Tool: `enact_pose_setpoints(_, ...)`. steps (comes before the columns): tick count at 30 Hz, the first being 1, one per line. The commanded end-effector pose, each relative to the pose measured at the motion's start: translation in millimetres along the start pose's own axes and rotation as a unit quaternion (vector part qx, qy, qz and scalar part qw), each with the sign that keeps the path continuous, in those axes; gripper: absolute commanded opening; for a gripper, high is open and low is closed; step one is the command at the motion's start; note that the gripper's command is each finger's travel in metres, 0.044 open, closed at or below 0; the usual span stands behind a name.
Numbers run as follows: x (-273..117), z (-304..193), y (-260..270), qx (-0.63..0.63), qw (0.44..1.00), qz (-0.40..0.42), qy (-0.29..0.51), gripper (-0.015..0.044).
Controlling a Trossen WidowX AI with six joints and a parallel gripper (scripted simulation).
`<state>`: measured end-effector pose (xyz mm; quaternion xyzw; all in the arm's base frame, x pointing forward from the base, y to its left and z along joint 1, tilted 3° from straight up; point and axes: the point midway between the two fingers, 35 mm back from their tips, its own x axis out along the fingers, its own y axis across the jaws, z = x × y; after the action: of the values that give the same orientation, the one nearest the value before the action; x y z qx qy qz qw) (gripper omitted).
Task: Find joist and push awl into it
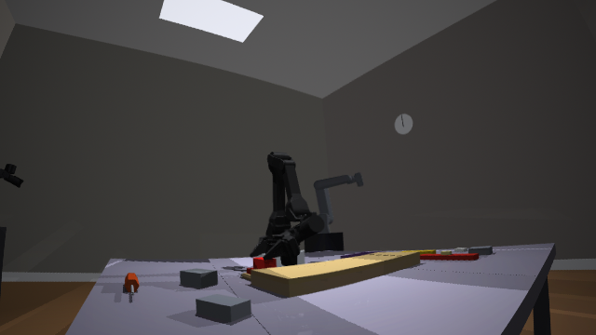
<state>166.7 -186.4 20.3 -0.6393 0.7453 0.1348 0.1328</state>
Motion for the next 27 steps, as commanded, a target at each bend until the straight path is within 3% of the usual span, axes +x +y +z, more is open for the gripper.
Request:
enact_pose_setpoints(1,-2.4,-0.7,-1.9,0.004,1.0,-0.001,0.001,0.044)
enact_pose_setpoints(27,-19.2,-0.6,-1.7,0.004,1.0,0.0,0.0,0.044)
